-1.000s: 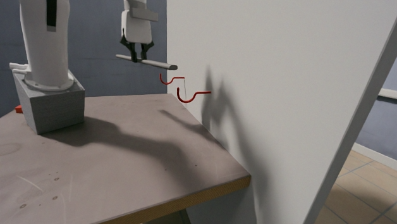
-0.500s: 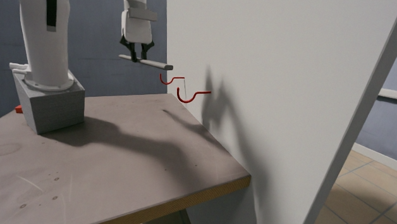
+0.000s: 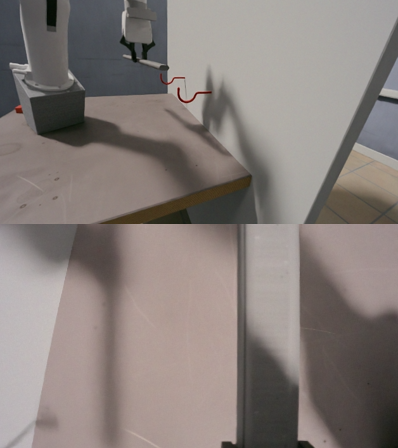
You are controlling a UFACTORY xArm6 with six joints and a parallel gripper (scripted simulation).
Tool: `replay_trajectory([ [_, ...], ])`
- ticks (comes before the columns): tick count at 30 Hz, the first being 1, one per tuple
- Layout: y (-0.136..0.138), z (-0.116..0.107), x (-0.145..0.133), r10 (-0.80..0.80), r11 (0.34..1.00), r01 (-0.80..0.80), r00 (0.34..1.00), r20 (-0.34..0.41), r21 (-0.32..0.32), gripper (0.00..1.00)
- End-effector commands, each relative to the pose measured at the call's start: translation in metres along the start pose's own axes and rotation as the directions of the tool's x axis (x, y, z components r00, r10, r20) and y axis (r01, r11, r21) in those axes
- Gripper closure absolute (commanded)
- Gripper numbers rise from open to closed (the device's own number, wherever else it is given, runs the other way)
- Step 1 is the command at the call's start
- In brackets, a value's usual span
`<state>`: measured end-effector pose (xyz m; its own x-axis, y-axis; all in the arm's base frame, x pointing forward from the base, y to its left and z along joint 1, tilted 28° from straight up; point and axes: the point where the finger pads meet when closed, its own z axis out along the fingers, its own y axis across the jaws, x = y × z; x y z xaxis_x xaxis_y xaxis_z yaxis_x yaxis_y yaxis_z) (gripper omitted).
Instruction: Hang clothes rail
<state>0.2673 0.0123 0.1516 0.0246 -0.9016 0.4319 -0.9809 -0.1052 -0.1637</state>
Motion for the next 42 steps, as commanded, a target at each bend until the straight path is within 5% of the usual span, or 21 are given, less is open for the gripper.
replay_trajectory([
  [1,-0.0012,-0.0011,0.0,0.018,1.0,-0.018,1.0,0.001,0.003,1.0],
  [42,-0.0012,-0.001,0.0,0.201,0.98,-0.201,0.98,0.002,0.003,1.0],
])
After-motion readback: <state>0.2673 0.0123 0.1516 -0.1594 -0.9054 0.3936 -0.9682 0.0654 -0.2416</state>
